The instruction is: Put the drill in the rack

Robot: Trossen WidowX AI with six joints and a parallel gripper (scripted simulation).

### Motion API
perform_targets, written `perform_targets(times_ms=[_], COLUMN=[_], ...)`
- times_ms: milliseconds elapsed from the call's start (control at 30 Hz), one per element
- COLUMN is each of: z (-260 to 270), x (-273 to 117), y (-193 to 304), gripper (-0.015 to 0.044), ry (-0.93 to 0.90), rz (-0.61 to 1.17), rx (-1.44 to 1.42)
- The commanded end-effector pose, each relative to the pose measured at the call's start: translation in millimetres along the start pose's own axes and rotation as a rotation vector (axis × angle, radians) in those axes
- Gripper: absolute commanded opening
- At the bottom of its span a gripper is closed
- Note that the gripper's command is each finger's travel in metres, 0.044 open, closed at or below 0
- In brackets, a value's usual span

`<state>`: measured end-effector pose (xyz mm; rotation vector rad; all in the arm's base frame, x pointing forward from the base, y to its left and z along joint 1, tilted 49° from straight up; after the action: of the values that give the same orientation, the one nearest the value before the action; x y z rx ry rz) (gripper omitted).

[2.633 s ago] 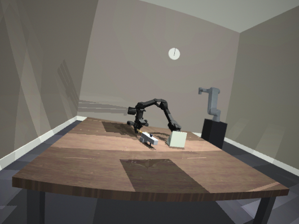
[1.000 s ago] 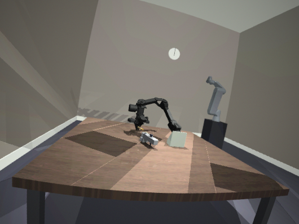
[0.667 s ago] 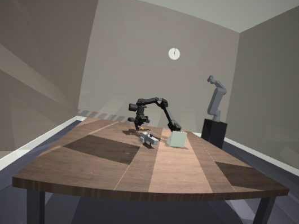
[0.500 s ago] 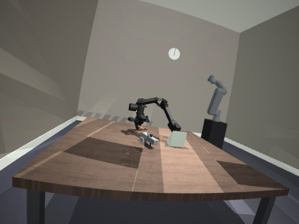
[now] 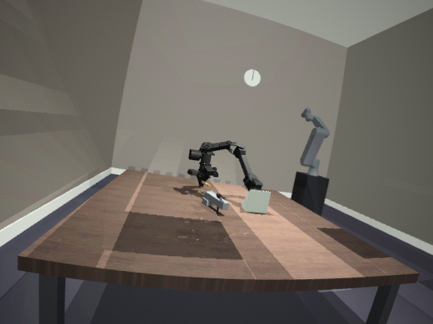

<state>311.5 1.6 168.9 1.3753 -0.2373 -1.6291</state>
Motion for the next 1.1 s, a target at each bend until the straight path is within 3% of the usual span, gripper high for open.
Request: perform_targets(times_ms=[0, 1067], z=[7.5, 56.0], x=[0.4, 4.0], y=[0.2, 1.1], gripper=[0.0000, 0.0000], ry=[0.001, 0.000], rz=[-0.002, -0.002], rx=[-0.002, -0.004])
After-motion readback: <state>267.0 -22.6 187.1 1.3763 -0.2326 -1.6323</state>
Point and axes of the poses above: the point midway between the two fingers, 35 mm back from their tips, its own x axis out along the fingers, its own z axis across the jaws, y = z × x, the point moved 6 cm from there along -x, back along the fingers, and after that the axes turned 8 degrees about -x, right-handed, at the moved point
